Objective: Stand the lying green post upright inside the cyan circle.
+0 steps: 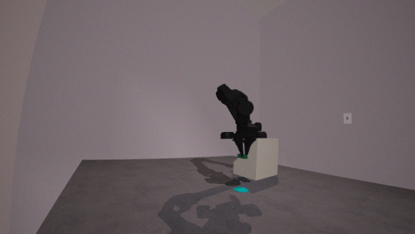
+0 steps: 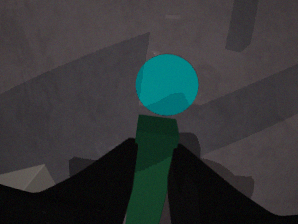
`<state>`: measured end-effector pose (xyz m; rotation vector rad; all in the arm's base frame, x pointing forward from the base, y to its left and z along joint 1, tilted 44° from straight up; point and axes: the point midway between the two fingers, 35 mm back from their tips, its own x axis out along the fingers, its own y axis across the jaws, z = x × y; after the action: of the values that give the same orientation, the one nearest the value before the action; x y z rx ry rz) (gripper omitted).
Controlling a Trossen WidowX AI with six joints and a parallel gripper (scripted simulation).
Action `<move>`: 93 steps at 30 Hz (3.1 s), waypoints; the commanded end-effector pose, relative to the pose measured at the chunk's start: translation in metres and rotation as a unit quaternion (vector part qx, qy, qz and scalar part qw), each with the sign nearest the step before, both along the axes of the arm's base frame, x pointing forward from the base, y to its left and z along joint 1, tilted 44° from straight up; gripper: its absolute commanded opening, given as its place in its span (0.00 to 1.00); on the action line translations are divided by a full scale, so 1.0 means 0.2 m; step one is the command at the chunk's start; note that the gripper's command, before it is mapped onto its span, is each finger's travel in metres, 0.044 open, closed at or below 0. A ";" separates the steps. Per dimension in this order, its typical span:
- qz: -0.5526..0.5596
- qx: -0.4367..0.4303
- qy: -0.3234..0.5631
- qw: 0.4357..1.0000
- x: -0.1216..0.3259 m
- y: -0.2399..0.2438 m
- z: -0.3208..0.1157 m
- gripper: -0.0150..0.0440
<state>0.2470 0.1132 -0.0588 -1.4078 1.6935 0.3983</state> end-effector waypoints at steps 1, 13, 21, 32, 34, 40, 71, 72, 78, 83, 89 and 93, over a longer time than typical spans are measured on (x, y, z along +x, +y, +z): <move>-0.004 0.017 0.007 1.000 -0.01 -0.01 -0.02 0.29; -0.016 0.057 0.020 0.998 -0.02 -0.03 -0.06 0.29; -0.023 0.085 0.028 0.996 -0.03 -0.04 -0.08 0.29; -0.029 0.124 0.035 0.991 -0.04 -0.06 -0.11 0.29; -0.030 0.131 0.036 0.990 -0.04 -0.06 -0.11 0.29; -0.033 0.153 0.039 0.987 -0.04 -0.06 -0.13 0.29; -0.032 0.263 0.039 0.963 -0.05 -0.08 -0.18 0.29; -0.032 0.267 0.039 0.962 -0.05 -0.08 -0.18 0.29; -0.029 0.287 0.036 0.957 -0.05 -0.09 -0.18 0.29; -0.026 0.305 0.034 0.952 -0.05 -0.09 -0.19 0.29; -0.022 0.325 0.029 0.945 -0.05 -0.09 -0.19 0.29; -0.019 0.338 0.026 0.941 -0.05 -0.09 -0.19 0.29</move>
<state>0.2377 0.0949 -0.0968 -0.8697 1.4441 0.8825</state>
